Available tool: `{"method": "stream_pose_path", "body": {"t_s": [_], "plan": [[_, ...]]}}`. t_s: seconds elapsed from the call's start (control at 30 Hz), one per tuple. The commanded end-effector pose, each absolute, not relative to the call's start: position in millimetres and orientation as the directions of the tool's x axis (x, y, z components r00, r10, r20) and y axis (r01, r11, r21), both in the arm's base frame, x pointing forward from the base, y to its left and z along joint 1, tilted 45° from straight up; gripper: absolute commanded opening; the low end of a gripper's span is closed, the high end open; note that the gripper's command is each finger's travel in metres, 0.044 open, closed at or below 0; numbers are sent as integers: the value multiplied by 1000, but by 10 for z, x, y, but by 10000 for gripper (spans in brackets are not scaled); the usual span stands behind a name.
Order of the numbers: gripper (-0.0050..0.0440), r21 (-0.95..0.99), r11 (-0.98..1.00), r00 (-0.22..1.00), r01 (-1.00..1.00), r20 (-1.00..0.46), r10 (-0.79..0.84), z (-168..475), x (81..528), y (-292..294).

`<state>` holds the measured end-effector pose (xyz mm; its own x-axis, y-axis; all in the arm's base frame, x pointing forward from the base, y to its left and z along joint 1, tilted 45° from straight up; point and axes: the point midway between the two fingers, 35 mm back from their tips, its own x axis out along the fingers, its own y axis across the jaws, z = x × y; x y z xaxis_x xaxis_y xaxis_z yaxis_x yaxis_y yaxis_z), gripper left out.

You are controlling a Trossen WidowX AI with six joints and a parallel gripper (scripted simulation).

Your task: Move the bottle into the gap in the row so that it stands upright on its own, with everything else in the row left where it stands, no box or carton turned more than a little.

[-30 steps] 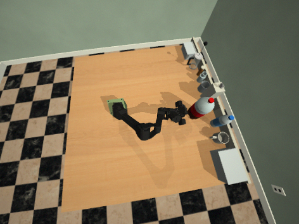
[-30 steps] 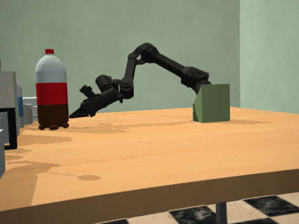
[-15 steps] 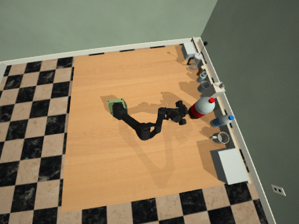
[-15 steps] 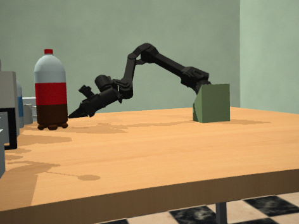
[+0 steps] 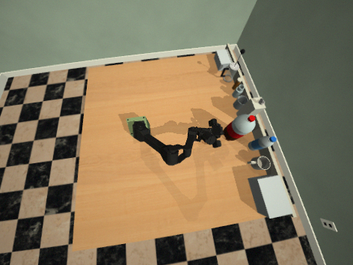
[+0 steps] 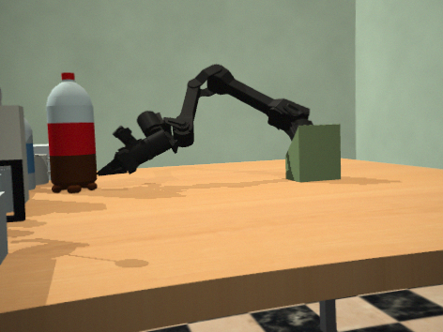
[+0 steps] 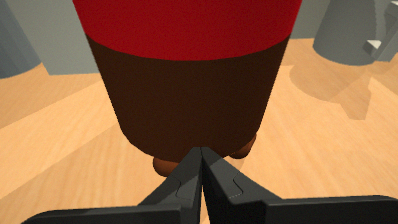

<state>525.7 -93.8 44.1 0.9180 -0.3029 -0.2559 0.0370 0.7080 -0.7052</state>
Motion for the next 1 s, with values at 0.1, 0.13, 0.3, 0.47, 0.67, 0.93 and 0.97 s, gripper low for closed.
{"method": "stream_pose_path", "body": {"t_s": [0.1, 0.13, 0.3, 0.47, 0.67, 0.93, 0.97], "plan": [[-50, -703, 709, 924, 48, -239, -300, 517, 5339, -926], [-50, -703, 709, 924, 48, -239, -300, 518, 5342, -926], [-50, -703, 709, 924, 49, -238, -300, 520, 5354, -925], [-50, -703, 709, 924, 49, -238, -300, 521, 5366, -923], [-50, -703, 709, 924, 49, -238, -300, 521, 5375, -921], [-50, -703, 709, 924, 49, -238, -299, 522, 5394, -922], [-50, -703, 709, 924, 49, -238, -299, 522, 5396, -922]]}}
